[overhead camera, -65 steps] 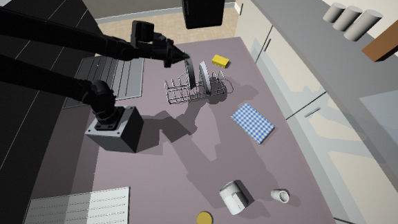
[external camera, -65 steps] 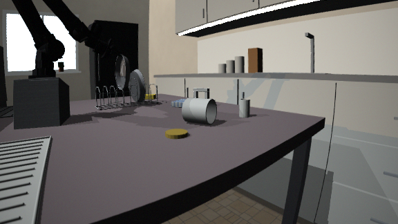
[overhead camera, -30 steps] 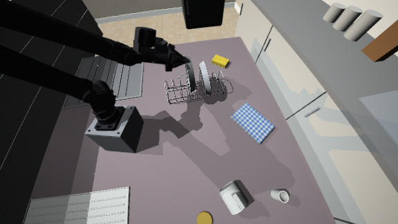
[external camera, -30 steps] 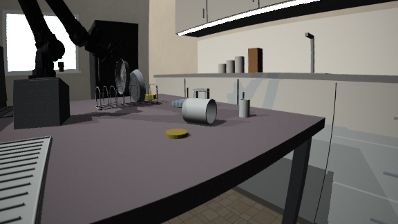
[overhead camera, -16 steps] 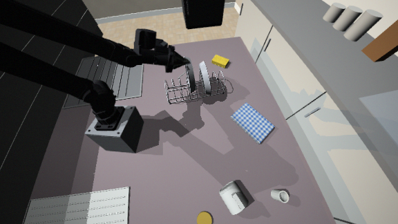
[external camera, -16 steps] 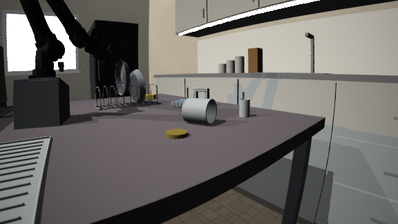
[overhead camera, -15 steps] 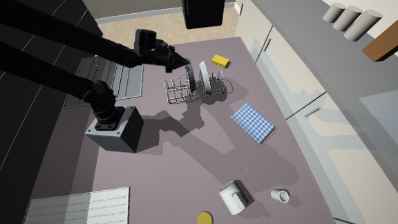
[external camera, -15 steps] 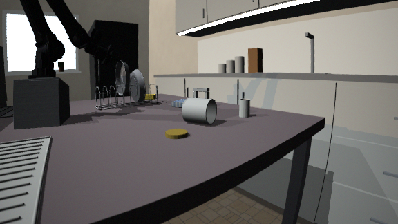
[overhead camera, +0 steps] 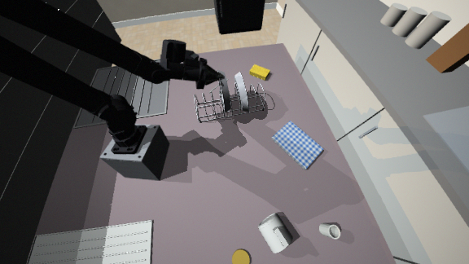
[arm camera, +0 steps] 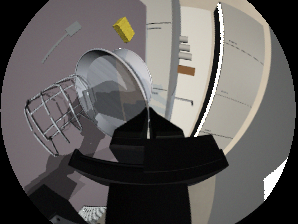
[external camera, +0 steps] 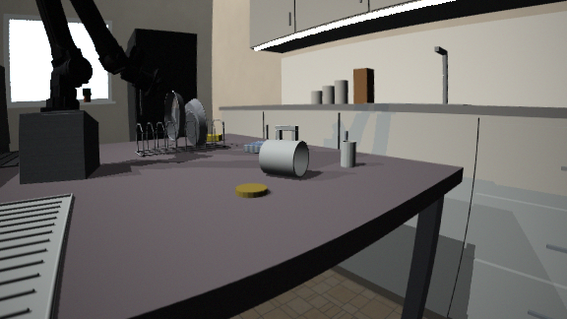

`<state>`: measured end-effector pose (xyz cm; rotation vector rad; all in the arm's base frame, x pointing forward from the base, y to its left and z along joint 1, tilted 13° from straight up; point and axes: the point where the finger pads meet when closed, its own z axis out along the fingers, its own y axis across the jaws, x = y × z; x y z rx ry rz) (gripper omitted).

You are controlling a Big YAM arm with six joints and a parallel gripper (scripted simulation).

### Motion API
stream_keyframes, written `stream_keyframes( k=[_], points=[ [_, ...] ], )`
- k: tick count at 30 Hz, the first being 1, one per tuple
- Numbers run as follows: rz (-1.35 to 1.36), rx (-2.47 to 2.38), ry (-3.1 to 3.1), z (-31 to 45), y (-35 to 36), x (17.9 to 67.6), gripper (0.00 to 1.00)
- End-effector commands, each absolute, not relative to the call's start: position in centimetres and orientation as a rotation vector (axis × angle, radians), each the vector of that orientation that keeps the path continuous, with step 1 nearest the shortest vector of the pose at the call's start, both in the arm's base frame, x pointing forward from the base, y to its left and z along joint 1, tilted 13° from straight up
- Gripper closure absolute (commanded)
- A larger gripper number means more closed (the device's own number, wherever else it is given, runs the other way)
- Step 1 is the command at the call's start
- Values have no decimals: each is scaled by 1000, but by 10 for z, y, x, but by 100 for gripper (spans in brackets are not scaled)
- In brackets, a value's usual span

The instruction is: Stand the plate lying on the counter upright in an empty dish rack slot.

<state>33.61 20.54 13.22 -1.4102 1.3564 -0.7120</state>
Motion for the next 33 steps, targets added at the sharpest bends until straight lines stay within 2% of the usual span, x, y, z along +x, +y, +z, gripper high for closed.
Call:
stream_keyframes(
  k=[1, 33],
  points=[
    [-702, -1391, 1346, 134, 212, 338, 100],
    [-701, -1395, 1348, 119, 214, 336, 100]
  ],
)
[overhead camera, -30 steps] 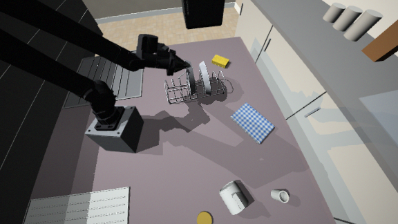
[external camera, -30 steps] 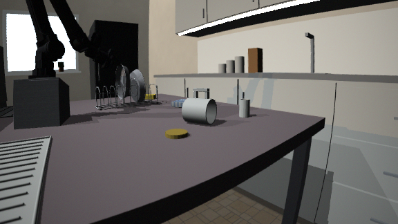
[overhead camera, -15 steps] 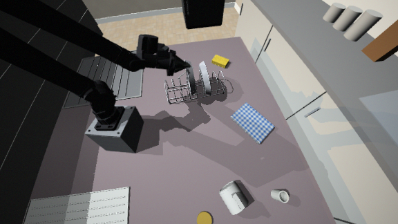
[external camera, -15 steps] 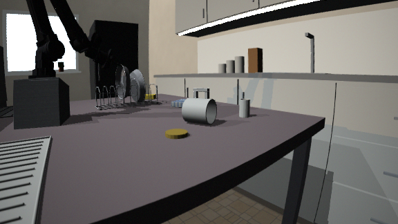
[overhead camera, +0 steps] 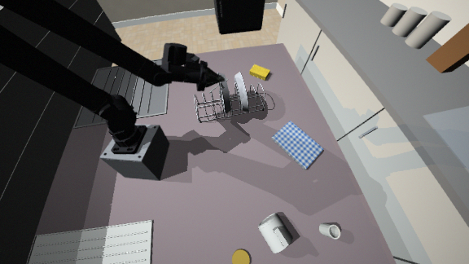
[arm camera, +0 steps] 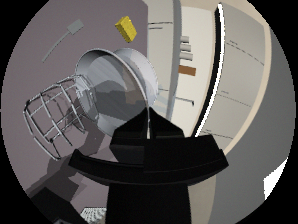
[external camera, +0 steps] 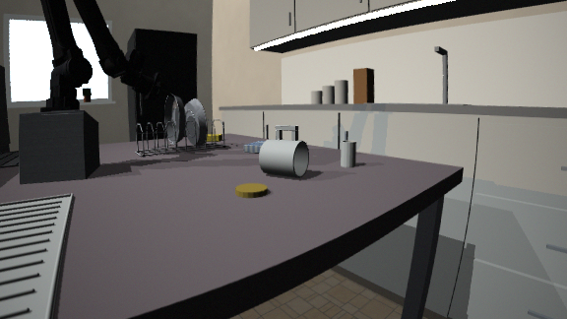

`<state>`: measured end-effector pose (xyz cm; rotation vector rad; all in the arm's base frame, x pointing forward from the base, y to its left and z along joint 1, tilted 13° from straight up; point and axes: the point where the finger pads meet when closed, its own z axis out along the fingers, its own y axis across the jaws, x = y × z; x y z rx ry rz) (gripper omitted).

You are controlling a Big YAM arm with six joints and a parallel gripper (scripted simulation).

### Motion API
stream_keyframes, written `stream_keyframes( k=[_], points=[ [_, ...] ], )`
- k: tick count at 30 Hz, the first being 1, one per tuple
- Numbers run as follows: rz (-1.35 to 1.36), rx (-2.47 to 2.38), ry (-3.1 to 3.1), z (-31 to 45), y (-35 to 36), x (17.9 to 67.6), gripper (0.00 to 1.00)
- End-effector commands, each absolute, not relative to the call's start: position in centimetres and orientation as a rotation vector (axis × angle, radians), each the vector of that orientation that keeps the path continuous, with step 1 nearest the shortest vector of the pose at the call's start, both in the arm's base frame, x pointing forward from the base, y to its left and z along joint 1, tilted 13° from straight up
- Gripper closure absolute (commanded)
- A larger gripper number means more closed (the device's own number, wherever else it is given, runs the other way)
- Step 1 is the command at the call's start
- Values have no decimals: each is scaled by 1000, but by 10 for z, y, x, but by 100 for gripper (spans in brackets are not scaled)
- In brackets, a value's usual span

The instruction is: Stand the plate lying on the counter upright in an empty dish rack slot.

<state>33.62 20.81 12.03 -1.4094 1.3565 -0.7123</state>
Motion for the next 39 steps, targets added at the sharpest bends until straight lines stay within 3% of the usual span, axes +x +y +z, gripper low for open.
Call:
stream_keyframes(
  k=[1, 39],
  points=[
    [-701, -1394, 1348, 118, 215, 336, 100],
    [-702, -1392, 1347, 105, 219, 339, 100]
  ],
)
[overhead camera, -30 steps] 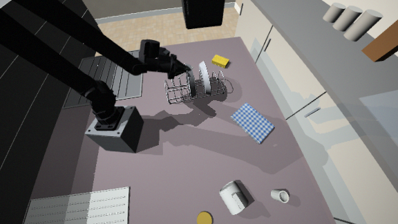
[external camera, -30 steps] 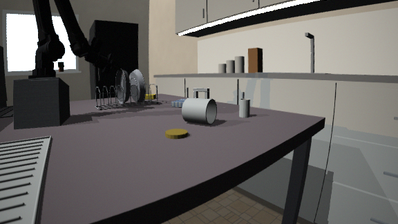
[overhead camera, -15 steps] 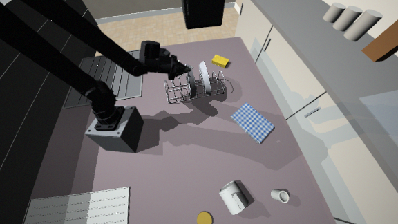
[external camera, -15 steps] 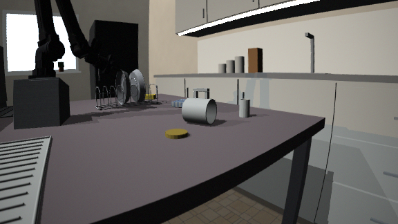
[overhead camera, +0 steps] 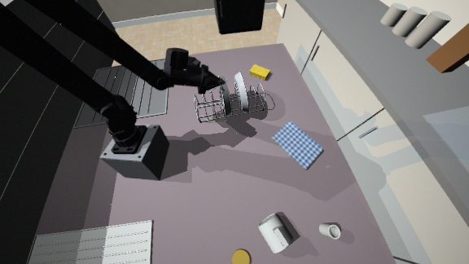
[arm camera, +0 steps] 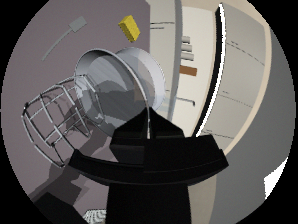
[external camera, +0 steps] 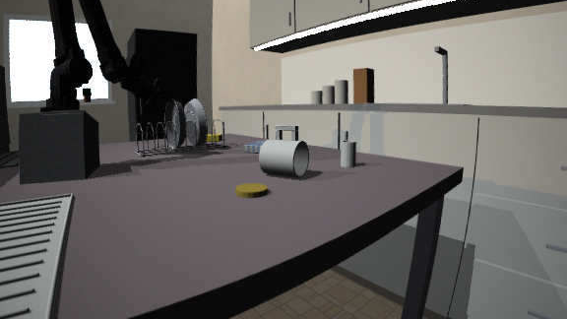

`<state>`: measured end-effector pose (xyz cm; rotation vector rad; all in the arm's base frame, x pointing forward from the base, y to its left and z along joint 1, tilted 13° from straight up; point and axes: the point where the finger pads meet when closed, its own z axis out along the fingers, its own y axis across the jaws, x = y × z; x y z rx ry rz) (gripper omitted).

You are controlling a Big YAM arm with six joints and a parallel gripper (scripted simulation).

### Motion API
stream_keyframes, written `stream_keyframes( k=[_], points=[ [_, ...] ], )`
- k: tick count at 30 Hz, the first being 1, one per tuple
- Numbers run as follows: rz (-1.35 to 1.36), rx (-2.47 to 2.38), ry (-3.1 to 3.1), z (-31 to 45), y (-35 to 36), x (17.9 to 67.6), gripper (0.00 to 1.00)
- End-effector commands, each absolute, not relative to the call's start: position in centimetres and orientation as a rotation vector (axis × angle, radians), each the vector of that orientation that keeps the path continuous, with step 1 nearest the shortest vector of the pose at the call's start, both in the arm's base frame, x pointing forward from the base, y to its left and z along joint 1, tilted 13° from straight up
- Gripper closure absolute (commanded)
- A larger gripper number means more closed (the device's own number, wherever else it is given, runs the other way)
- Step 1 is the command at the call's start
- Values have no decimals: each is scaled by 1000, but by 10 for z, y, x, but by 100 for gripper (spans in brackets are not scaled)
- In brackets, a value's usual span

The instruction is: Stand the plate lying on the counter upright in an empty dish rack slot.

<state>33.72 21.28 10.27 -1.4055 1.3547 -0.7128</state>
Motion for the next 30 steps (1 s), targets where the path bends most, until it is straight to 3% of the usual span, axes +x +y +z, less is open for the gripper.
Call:
stream_keyframes(
  k=[1, 22, 23, 30],
  points=[
    [-702, -1392, 1347, 105, 219, 339, 100],
    [-702, -1392, 1347, 105, 219, 339, 100],
    [-702, -1392, 1347, 105, 219, 339, 78],
    [-703, -1399, 1350, 103, 219, 339, 78]
  ],
)
